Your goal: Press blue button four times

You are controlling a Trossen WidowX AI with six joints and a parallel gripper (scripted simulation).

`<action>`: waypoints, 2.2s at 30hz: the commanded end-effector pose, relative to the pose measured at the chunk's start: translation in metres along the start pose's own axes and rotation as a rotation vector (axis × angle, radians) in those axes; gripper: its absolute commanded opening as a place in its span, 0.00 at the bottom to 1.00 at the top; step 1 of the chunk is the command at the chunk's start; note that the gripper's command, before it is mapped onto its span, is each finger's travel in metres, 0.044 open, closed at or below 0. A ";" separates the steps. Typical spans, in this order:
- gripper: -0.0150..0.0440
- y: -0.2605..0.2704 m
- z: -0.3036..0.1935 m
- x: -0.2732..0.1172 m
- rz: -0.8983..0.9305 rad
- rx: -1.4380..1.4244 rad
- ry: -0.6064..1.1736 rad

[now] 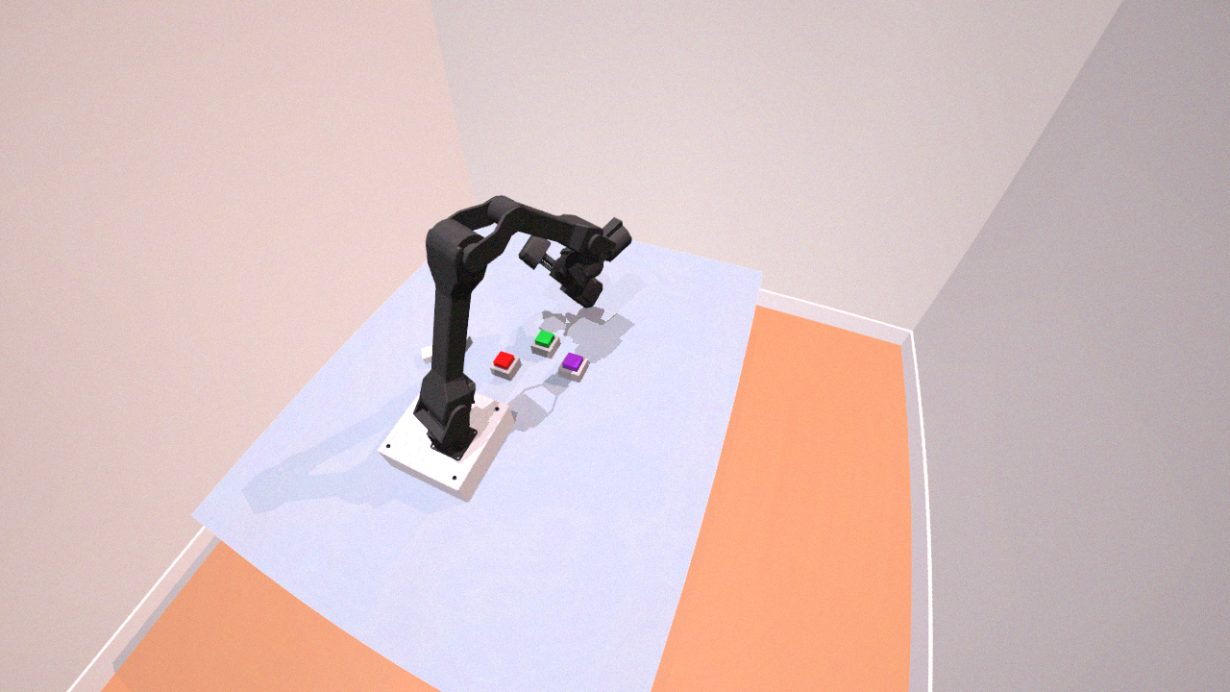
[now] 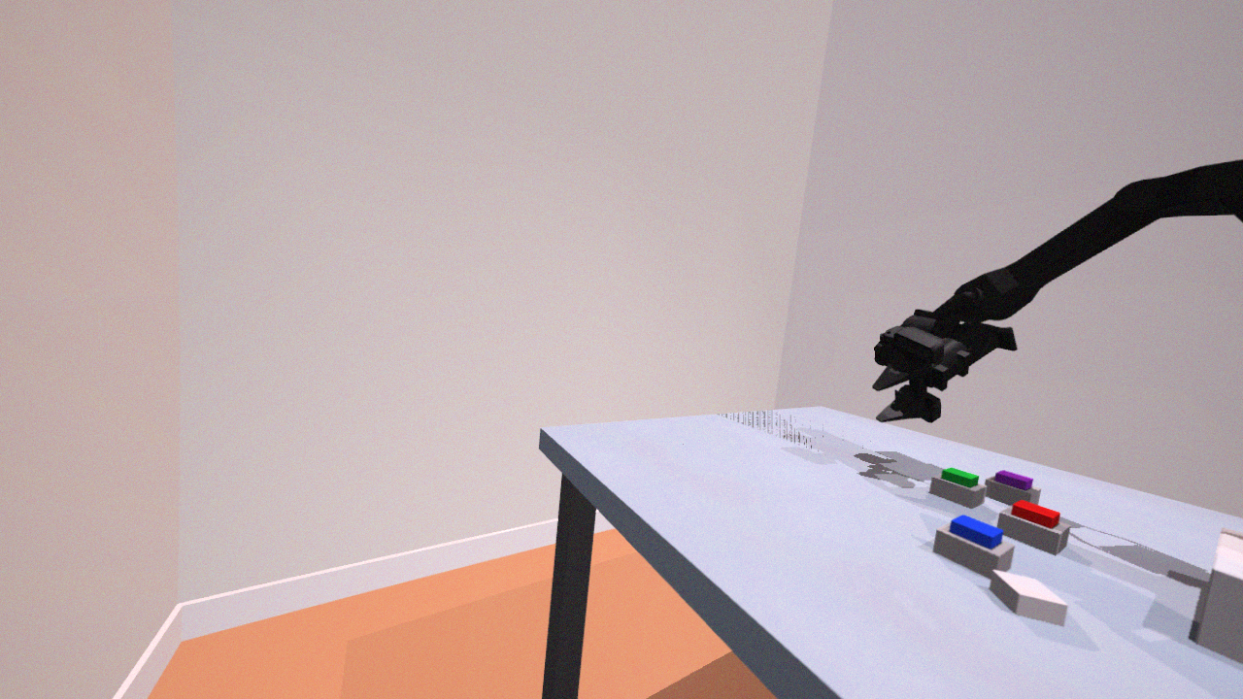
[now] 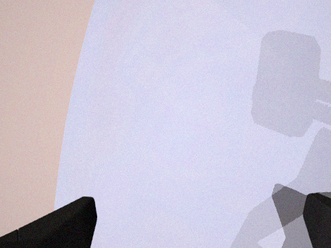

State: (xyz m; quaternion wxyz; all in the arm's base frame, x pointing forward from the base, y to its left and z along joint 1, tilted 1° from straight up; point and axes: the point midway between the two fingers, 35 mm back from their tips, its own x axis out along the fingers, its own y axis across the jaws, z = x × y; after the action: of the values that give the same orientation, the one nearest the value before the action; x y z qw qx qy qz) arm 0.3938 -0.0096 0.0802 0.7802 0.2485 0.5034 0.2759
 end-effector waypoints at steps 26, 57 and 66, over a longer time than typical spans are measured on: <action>0.84 0.166 -0.169 0.060 -0.767 0.027 0.402; 0.29 0.122 -0.193 0.102 -0.767 0.027 0.402; 0.29 0.112 -0.199 0.112 -0.767 0.027 0.402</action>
State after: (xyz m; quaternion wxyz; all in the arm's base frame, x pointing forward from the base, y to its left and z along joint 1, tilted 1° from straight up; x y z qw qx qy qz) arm 0.2295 0.1709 0.0151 0.7105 -0.0046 0.7037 0.0062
